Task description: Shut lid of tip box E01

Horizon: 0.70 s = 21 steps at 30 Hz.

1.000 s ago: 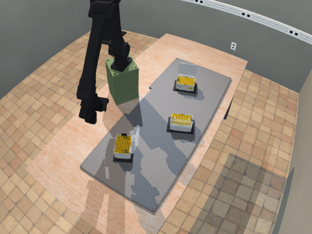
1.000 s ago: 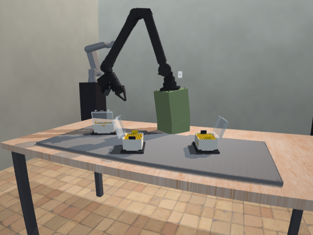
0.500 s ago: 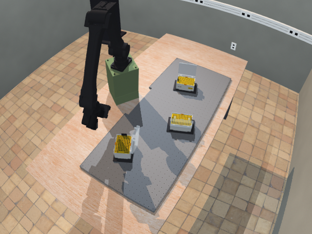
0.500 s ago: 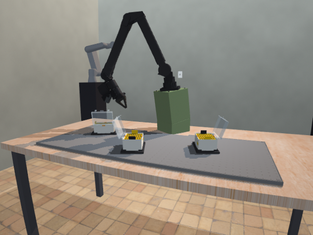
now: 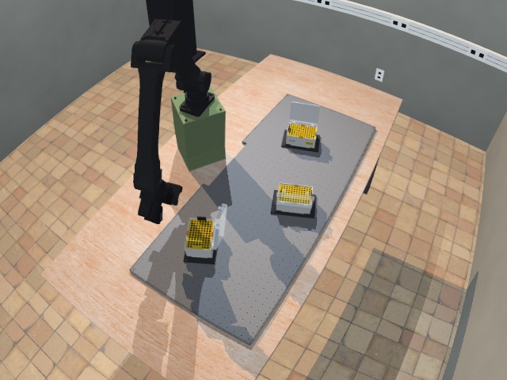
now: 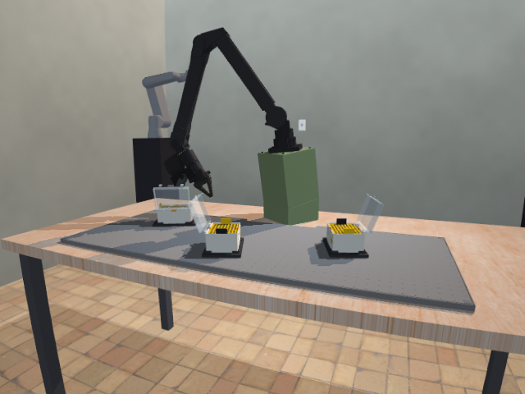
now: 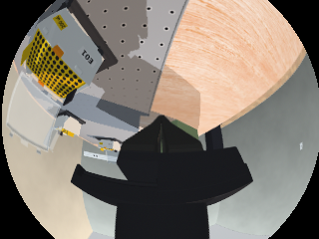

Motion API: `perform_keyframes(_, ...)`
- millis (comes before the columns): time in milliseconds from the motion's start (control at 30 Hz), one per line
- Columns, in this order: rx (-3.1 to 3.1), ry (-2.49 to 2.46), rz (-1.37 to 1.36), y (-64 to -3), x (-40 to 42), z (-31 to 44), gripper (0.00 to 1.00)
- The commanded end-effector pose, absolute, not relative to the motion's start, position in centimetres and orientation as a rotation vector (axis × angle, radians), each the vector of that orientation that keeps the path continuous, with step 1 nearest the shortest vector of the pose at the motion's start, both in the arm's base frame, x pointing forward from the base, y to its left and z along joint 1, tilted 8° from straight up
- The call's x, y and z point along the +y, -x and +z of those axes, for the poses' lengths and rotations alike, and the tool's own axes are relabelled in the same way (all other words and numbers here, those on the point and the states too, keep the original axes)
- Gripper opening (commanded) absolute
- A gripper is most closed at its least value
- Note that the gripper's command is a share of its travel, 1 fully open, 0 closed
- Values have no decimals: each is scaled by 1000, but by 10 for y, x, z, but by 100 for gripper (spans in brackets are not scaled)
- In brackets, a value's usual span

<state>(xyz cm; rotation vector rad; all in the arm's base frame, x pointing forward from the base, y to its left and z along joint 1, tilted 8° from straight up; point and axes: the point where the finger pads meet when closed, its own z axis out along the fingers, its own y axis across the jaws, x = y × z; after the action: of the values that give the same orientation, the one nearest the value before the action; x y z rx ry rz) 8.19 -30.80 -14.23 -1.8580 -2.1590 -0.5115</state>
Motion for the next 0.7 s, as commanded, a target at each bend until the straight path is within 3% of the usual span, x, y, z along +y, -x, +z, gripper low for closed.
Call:
perform_keyframes(0,-2170,1865,-494,-91,-317,-164,0)
perform_keyframes(333,-2167,1862,-497,-96,-318,-204,0)
perform_keyframes(667,-2177,1869,-487,-96,-320,-197,0)
